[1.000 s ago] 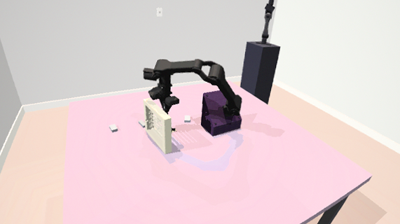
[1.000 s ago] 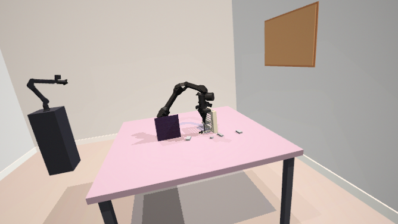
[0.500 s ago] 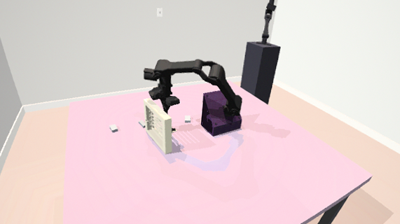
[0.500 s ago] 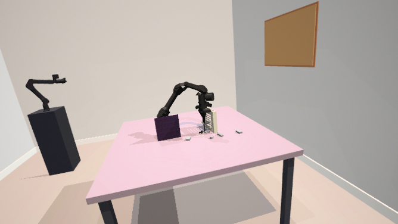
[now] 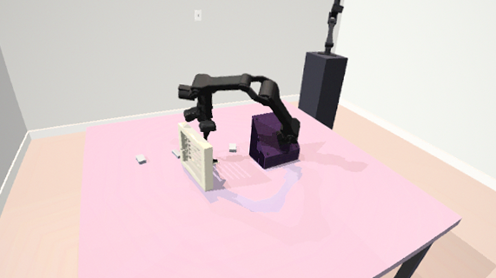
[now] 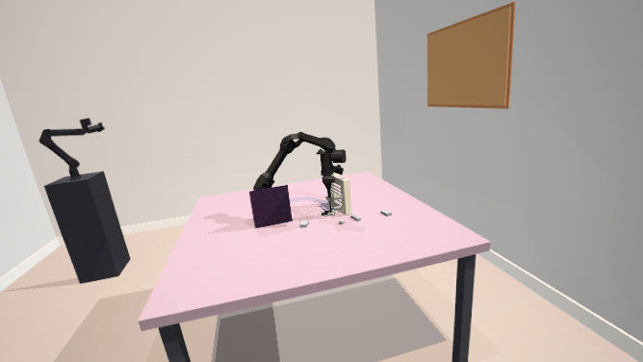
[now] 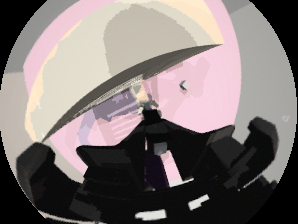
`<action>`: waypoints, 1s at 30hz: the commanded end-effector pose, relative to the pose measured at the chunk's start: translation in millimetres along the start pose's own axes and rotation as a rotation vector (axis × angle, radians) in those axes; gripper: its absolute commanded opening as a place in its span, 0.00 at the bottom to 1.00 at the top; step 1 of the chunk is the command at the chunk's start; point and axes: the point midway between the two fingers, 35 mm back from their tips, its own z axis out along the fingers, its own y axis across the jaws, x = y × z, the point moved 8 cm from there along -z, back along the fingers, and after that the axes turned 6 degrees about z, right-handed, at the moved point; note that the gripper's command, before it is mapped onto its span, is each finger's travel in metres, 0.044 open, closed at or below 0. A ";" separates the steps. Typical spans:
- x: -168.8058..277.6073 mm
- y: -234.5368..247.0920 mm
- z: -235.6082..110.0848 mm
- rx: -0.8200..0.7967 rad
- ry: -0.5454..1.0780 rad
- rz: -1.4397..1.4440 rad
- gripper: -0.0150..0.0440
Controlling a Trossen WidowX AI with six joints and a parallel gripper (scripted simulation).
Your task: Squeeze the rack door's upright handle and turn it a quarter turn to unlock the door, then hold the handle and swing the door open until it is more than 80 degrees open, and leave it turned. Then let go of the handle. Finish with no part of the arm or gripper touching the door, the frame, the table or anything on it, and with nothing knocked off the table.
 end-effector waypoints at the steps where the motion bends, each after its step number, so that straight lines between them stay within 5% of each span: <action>1: -0.1 -0.1 0.4 -0.001 -0.002 0.215 0.27; 30: -0.2 0.0 0.4 -0.003 0.000 1.569 0.27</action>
